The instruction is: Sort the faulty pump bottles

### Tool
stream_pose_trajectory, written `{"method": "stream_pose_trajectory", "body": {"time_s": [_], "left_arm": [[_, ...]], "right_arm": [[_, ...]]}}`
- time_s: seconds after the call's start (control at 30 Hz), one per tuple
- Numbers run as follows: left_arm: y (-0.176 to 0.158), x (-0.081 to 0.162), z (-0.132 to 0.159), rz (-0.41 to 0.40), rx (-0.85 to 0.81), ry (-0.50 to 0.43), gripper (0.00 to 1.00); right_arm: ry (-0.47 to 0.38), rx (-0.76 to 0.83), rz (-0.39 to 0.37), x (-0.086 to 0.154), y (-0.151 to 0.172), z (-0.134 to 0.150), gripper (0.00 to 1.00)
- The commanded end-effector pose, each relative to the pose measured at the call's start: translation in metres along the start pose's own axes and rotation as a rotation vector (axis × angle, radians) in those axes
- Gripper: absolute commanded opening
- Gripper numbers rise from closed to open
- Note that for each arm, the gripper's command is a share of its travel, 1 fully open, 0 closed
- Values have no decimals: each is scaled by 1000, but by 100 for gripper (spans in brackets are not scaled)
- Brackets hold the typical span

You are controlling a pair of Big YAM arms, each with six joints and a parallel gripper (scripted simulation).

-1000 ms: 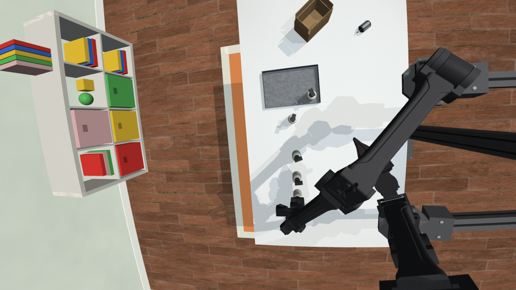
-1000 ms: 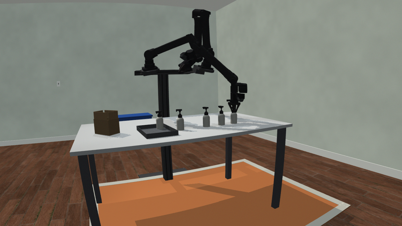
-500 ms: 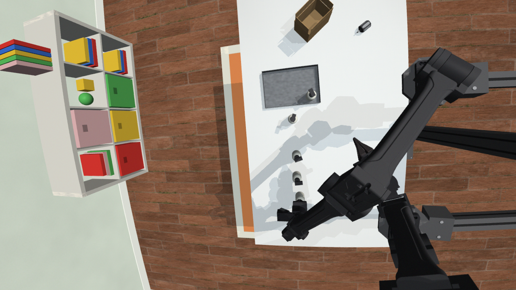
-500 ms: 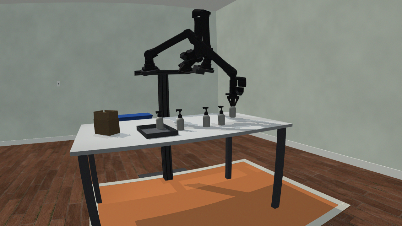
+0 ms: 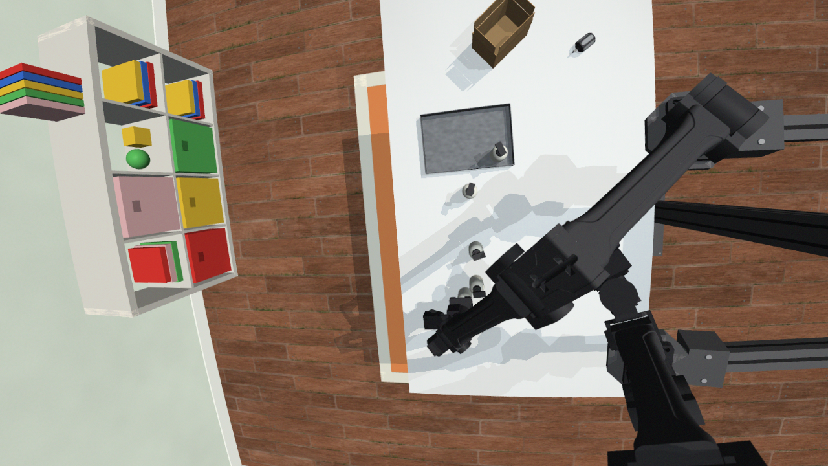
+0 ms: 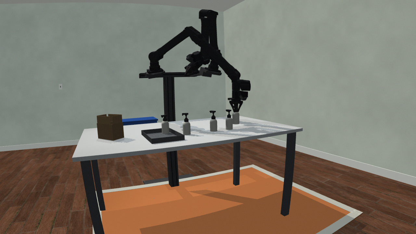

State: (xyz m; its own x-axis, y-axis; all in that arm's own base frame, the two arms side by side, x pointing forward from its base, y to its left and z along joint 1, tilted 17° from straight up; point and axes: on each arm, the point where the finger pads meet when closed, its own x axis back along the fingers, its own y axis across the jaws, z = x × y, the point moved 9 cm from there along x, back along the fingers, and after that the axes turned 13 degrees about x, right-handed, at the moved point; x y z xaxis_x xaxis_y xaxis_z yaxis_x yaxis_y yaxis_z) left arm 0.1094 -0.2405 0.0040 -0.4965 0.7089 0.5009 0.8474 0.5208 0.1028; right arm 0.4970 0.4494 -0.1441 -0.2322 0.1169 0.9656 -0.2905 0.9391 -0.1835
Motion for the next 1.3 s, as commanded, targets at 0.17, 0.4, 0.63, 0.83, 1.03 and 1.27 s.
{"method": "stream_pose_trajectory", "body": {"time_s": [0.17,0.4,0.63,0.83,1.03,1.27], "left_arm": [[5,-31,-16,-29,3,-11,0],[22,-107,-61,-85,41,-24,0],[51,-164,-118,-136,75,-44,0],[55,-178,-128,-140,79,-38,0],[57,-180,-135,-145,84,-62,0],[54,-177,-130,-140,85,-50,0]], "right_arm": [[-86,25,-37,37,-144,-67,22],[-80,26,-8,37,-363,-42,22],[-52,-8,33,40,-542,55,22],[-43,-23,41,43,-579,91,22],[-47,-40,45,31,-587,88,22],[-25,-41,35,14,-584,94,22]]}}
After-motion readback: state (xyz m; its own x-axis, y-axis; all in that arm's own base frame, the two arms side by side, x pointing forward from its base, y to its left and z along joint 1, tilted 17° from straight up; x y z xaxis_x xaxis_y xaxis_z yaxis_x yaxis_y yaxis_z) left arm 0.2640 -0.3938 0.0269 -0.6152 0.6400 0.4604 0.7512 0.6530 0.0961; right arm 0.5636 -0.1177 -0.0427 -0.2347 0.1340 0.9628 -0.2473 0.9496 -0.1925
